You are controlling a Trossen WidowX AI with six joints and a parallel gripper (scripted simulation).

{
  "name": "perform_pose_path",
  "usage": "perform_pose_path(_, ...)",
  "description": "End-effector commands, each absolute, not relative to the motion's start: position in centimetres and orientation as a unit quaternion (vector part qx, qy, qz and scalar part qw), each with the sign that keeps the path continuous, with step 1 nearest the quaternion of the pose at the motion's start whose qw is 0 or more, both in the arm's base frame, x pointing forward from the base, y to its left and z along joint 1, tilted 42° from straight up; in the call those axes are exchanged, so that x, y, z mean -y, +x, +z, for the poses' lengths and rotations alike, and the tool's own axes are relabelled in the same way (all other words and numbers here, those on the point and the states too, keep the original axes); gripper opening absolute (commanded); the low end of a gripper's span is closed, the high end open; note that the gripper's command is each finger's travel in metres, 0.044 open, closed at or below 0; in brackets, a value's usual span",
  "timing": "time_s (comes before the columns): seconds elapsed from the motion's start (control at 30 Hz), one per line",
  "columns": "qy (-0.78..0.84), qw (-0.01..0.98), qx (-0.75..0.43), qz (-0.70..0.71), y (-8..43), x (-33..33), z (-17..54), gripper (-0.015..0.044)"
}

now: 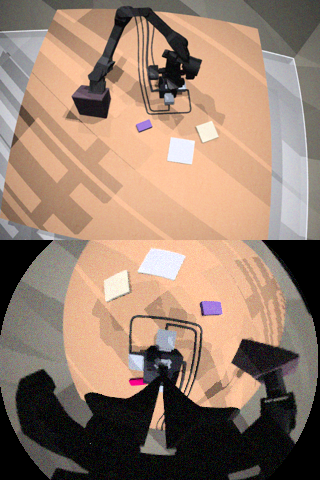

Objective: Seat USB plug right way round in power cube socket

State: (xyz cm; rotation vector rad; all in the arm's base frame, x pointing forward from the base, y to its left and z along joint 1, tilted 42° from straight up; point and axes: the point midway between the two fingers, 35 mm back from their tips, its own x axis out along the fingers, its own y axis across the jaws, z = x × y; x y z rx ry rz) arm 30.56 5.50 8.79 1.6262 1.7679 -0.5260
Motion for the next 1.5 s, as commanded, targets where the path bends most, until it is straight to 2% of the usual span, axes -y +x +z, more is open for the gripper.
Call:
perform_pose_path(0.0, 0.623, 0.334, -0.680, -0.196, 30.53, -5.69, 8.75, 0.0000)
perform_pose_path(1.47, 0.624, 0.328, -0.683, -0.190, 30.48, -6.17, 8.47, 0.0000)
